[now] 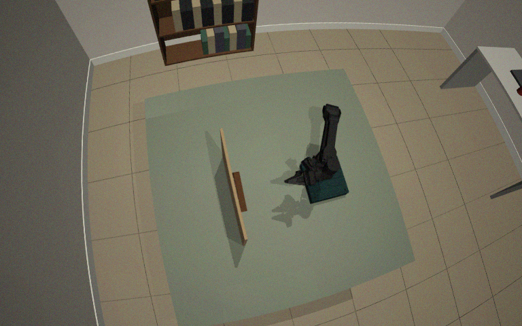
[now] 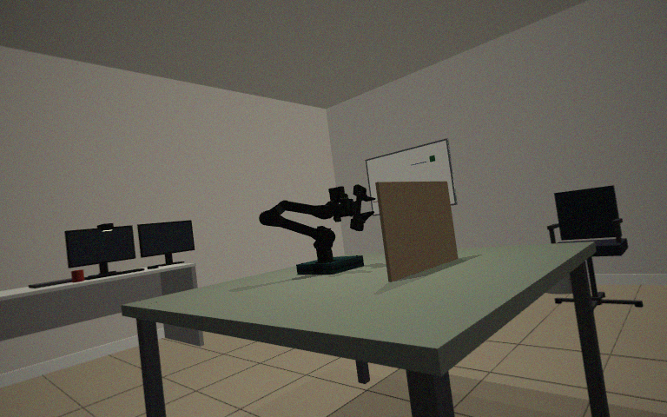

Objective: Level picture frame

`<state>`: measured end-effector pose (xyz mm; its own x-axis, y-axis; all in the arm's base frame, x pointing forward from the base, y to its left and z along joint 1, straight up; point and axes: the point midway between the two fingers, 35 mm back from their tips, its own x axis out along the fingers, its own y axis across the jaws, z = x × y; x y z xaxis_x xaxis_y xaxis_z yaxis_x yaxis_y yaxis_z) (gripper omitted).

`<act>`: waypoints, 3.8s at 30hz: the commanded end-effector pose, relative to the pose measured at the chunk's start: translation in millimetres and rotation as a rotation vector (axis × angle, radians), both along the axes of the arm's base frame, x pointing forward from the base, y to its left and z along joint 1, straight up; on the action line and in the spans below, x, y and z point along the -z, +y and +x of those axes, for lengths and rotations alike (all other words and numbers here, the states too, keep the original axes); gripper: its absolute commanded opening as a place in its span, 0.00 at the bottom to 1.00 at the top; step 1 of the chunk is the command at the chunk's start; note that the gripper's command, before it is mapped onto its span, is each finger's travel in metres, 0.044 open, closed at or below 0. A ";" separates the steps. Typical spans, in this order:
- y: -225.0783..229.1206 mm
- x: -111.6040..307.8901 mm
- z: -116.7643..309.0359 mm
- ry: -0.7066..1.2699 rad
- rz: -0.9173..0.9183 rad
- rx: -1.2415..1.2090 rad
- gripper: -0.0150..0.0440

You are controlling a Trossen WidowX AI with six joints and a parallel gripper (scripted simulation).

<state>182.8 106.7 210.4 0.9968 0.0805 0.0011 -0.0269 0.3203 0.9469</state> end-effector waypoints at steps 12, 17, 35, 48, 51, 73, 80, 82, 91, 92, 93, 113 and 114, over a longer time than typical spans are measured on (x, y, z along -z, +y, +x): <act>0.6 0.1 0.0 -0.001 -0.004 -0.003 0.69; 0.6 0.1 0.0 -0.001 -0.004 -0.003 0.69; 11.2 26.1 51.3 -0.005 -0.002 -0.002 0.69; 1.6 39.5 72.4 -0.008 -0.005 -0.003 0.69; 1.6 39.5 72.4 -0.008 -0.005 -0.003 0.69; 7.9 37.7 152.1 -0.015 -0.005 -0.003 0.69; 7.9 37.7 152.1 -0.015 -0.005 -0.003 0.69; 7.9 37.7 152.1 -0.015 -0.005 -0.003 0.69; 8.4 37.3 155.8 -0.015 -0.005 -0.003 0.69; 8.6 37.2 157.2 -0.015 -0.005 -0.003 0.69; 8.8 37.0 158.8 -0.016 -0.005 -0.003 0.69; 11.1 36.2 190.7 -0.018 -0.005 -0.003 0.69; 11.1 36.2 191.5 -0.018 -0.005 -0.003 0.69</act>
<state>368.0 117.3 173.0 0.9965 0.0819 0.0140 -0.0397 0.3213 0.9461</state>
